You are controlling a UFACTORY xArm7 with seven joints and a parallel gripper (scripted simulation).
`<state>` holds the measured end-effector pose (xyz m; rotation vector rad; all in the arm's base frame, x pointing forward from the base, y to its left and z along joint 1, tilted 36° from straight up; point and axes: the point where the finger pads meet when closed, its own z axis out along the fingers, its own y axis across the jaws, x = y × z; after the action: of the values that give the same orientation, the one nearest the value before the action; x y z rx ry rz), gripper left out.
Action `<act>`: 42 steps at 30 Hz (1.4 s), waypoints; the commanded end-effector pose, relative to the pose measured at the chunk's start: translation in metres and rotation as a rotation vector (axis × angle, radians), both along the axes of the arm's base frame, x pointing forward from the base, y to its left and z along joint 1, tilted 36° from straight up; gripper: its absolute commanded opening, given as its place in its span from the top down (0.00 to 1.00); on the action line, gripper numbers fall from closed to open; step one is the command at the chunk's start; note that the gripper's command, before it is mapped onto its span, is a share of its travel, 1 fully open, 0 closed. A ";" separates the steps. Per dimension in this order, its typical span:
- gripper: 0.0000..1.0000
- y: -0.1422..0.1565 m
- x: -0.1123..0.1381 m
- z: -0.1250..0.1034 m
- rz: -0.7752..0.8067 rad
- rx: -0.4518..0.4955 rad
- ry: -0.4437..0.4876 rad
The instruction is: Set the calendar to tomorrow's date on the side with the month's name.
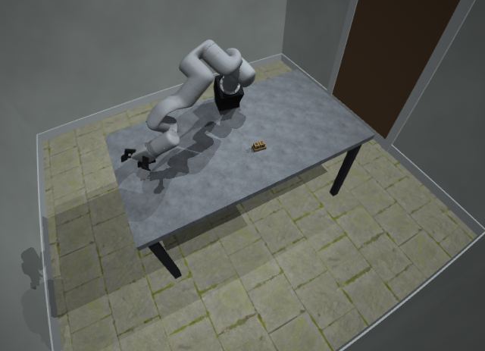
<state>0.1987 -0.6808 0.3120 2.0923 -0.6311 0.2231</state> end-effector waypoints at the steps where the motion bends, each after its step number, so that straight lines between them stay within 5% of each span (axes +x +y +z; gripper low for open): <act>1: 0.00 0.025 0.034 0.007 0.077 -0.019 0.002; 2: 0.00 0.052 0.069 0.009 0.195 -0.030 0.012; 6: 0.00 0.062 0.082 0.010 0.205 -0.031 0.013; 7: 0.00 0.092 0.113 0.010 0.320 -0.040 0.025; 11: 0.00 0.108 0.128 0.010 0.342 -0.041 0.027; 12: 0.00 0.137 0.153 0.008 0.453 -0.048 0.042; 16: 0.00 0.160 0.169 0.008 0.485 -0.050 0.046; 19: 0.00 0.211 0.201 0.003 0.630 -0.057 0.070; 23: 0.00 0.217 0.205 0.002 0.630 -0.057 0.070; 24: 0.00 0.269 0.228 -0.006 0.775 -0.060 0.099; 28: 0.00 0.278 0.232 -0.007 0.775 -0.060 0.099; 29: 0.00 0.315 0.243 -0.015 0.884 -0.061 0.125; 33: 0.00 0.339 0.250 -0.019 0.917 -0.060 0.134; 34: 0.00 0.376 0.256 -0.029 1.023 -0.058 0.164; 36: 0.00 0.398 0.258 -0.034 1.053 -0.057 0.173; 40: 0.00 0.398 0.258 -0.034 1.053 -0.057 0.173; 41: 0.00 0.454 0.258 -0.052 1.179 -0.050 0.218; 42: 0.00 0.454 0.258 -0.052 1.179 -0.050 0.218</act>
<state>0.4585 -0.2878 0.2747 2.1753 0.6242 0.6107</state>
